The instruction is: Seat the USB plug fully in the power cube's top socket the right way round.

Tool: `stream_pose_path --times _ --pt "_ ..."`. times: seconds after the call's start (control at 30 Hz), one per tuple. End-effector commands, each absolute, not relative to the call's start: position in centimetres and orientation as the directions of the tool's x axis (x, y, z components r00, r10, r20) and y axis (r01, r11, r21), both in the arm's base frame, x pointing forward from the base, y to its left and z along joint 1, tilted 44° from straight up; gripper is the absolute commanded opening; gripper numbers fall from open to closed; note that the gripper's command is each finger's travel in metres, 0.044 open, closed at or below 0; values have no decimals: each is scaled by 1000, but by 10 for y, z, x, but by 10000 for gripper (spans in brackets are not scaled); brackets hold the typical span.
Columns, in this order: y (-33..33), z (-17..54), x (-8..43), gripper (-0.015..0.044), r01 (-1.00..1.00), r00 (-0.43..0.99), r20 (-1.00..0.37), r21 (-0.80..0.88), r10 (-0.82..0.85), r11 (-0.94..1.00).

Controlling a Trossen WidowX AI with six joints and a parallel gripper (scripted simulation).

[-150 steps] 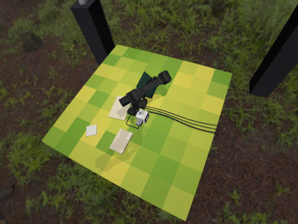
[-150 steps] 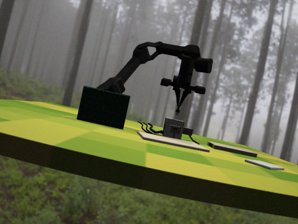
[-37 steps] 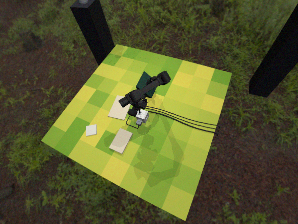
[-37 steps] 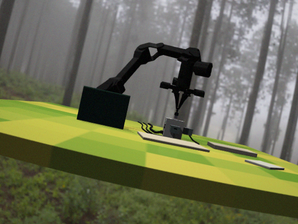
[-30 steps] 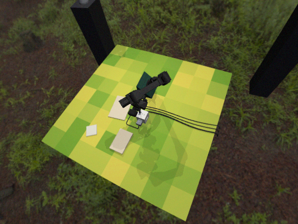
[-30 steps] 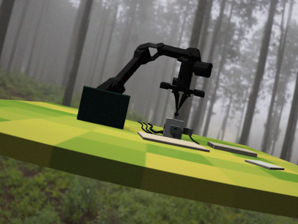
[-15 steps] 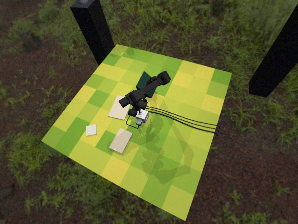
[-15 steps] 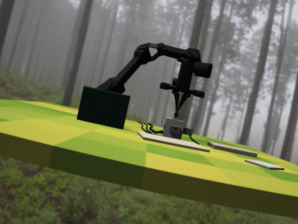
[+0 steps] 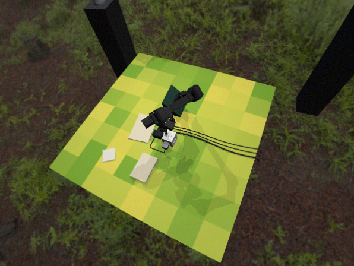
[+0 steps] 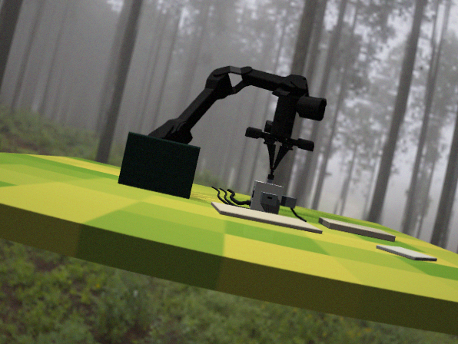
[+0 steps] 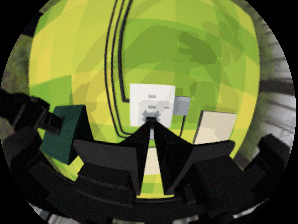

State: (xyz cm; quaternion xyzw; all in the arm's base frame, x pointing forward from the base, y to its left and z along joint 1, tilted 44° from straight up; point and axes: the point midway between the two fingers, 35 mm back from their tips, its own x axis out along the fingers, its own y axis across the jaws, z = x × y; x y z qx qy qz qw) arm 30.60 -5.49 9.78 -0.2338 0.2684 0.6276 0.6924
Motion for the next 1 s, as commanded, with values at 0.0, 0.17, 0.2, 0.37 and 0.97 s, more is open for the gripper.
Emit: stream_pose_path --times 0.0,0.17,0.2,0.37,0.97 --pt "-54 98 307 0 -994 72 -662 13 746 107" --pt "-54 97 307 0 -994 72 -662 13 746 107" --pt "-53 97 307 0 -994 72 -662 13 746 107" --pt "-53 97 307 0 -994 72 -662 13 746 107" --pt "-52 95 307 0 -994 72 -662 13 746 107"
